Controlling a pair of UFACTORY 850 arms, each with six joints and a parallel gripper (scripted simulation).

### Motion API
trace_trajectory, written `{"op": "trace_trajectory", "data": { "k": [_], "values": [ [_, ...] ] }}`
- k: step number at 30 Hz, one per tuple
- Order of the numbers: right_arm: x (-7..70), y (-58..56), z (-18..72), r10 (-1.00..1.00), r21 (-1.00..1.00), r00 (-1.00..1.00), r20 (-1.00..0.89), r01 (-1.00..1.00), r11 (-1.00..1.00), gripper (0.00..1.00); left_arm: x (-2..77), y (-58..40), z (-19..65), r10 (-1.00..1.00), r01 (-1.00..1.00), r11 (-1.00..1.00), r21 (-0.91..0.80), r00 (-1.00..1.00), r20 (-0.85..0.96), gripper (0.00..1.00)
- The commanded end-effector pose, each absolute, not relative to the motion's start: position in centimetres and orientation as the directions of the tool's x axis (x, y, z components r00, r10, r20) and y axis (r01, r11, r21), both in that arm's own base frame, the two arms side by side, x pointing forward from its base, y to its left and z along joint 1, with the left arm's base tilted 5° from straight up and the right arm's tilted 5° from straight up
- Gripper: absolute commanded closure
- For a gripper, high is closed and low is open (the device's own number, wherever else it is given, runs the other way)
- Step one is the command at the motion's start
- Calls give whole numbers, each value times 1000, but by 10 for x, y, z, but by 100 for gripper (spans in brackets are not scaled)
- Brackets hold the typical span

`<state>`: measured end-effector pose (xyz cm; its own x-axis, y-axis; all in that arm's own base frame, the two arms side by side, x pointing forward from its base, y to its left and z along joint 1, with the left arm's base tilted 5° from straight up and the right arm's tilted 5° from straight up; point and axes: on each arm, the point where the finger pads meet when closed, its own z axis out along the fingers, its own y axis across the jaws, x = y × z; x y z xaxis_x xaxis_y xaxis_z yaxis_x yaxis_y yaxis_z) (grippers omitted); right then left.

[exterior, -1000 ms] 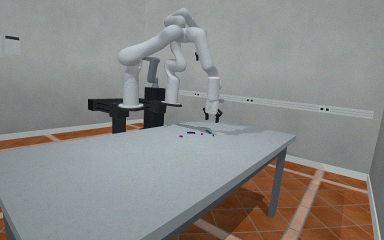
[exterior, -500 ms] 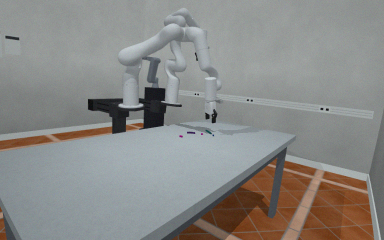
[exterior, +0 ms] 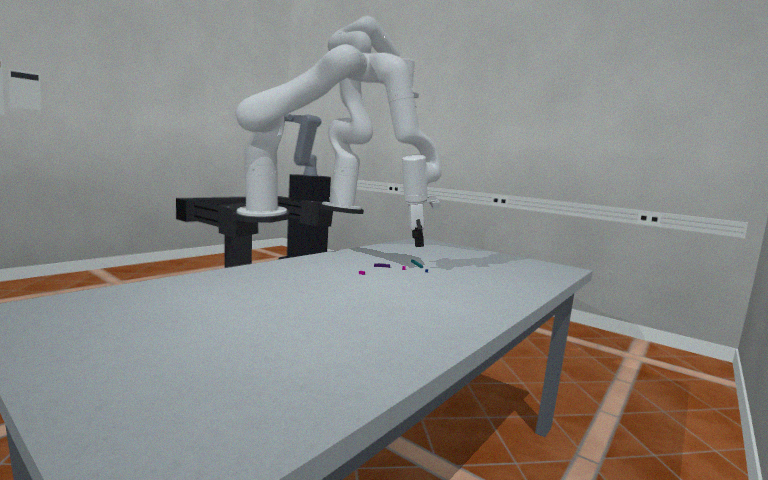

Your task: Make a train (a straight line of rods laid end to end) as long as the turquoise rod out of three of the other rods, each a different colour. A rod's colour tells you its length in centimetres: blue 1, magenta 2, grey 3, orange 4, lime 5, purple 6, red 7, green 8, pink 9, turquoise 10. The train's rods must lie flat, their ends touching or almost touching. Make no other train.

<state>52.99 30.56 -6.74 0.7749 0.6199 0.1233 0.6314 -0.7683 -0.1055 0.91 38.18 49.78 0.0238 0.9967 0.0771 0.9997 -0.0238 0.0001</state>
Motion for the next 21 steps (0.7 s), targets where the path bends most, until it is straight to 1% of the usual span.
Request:
{"op": "trace_trajectory", "data": {
  "k": [1,4,6,7,21],
  "values": [
    [526,303,-68,480,-121,867,135,496,-860,0,9,382,499,997,1000,-24,0,24,79,0],
    [523,301,-69,405,-124,905,129,420,-899,0,9,382,499,997,1000,-24,0,24,79,0],
    [523,301,-69,405,-124,905,129,420,-899,0,9,382,499,997,1000,-24,0,24,79,0],
    [520,298,-70,328,-126,937,122,343,-931,0,9,382,499,997,1000,-24,0,24,79,0],
    [503,278,-74,-49,-115,995,89,-38,-993,0,9,382,499,997,1000,-24,0,24,79,0]
  ]
}}
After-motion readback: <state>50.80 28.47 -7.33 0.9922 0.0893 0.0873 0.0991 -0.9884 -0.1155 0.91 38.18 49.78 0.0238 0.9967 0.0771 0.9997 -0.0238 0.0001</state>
